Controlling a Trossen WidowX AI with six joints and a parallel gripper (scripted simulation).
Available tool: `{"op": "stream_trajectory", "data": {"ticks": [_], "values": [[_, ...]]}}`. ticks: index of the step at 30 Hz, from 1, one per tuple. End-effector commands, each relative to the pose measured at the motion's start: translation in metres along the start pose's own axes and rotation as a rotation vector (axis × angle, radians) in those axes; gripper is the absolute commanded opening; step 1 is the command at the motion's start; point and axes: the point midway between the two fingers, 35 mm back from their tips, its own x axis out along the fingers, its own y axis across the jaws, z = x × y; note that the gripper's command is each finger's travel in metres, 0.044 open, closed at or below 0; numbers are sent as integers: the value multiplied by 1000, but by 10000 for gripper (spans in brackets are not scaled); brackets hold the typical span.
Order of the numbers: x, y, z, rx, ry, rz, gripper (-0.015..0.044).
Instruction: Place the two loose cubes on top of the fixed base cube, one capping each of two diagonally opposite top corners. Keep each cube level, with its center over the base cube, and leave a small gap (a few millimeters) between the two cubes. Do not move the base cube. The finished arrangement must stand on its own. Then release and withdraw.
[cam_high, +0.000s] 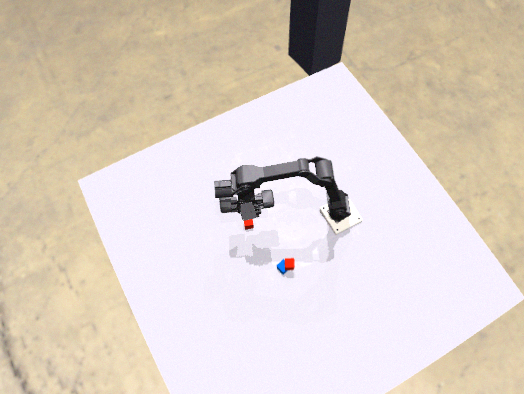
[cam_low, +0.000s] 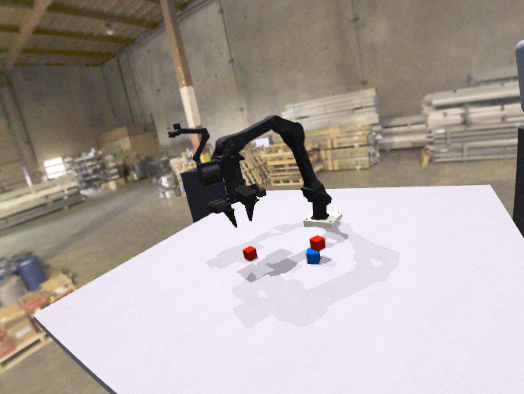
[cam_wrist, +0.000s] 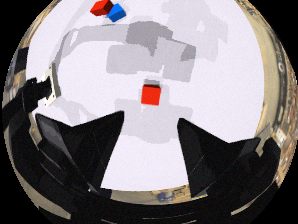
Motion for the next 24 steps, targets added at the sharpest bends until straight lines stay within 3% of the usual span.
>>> {"op": "stream_trajectory", "data": {"ticks": [1, 7, 24], "values": [[18, -1, -2, -10, 3, 4, 265], [59, 0, -2, -10, 3, 4, 265], [80, 0, -2, -10, 3, 4, 265]]}}
